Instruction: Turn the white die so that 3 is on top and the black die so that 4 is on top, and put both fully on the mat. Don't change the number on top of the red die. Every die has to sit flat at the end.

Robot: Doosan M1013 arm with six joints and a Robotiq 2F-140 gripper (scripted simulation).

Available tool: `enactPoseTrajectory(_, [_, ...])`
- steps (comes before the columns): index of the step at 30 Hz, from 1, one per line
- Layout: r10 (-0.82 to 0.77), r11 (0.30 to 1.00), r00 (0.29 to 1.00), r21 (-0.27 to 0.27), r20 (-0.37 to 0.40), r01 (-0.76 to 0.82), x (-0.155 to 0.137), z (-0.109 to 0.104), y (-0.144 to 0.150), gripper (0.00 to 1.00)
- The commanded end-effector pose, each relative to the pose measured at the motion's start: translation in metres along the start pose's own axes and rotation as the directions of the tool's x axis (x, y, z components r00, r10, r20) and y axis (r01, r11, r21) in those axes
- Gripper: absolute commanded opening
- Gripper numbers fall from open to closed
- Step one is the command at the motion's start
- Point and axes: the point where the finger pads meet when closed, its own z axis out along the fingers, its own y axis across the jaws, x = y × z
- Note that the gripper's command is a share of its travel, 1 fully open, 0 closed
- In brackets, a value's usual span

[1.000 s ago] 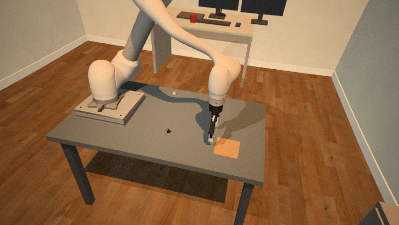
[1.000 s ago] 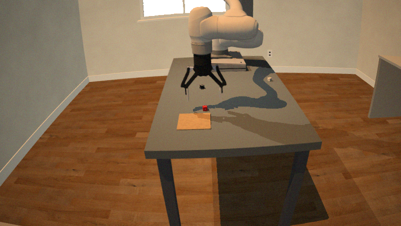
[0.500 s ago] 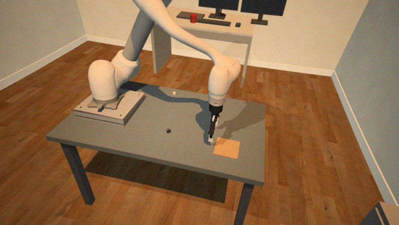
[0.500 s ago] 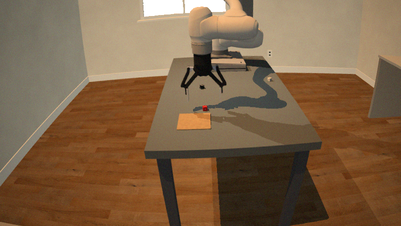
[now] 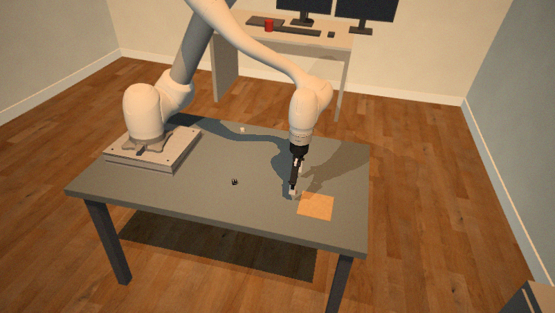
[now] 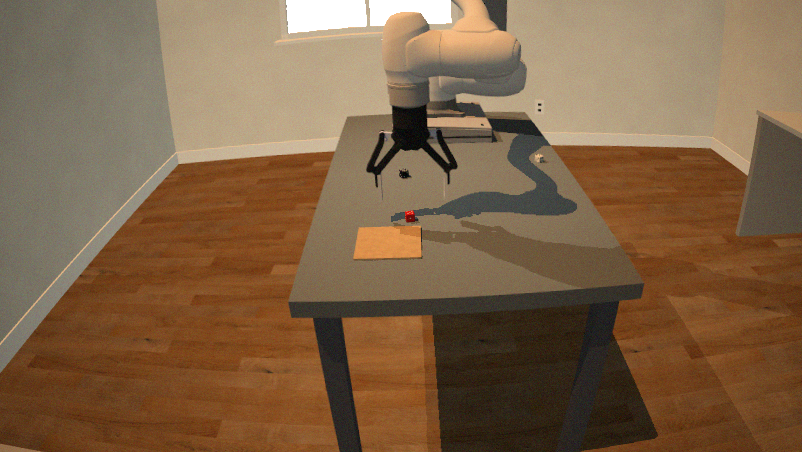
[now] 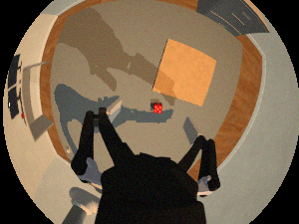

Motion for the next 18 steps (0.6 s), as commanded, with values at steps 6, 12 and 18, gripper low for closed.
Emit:
enactPoseTrajectory(6, [0.000, 1.000, 1.000, -0.004, 0.002, 0.000, -0.025, 0.001, -0.026, 1.00])
enactPoseTrajectory(12, [0.000, 1.000, 1.000, -0.004, 0.002, 0.000, -0.054, 0.001, -0.058, 1.00])
enactPoseTrajectory(18, [0.000, 1.000, 1.000, -0.004, 0.002, 0.000, -0.079, 0.001, -0.085, 1.00])
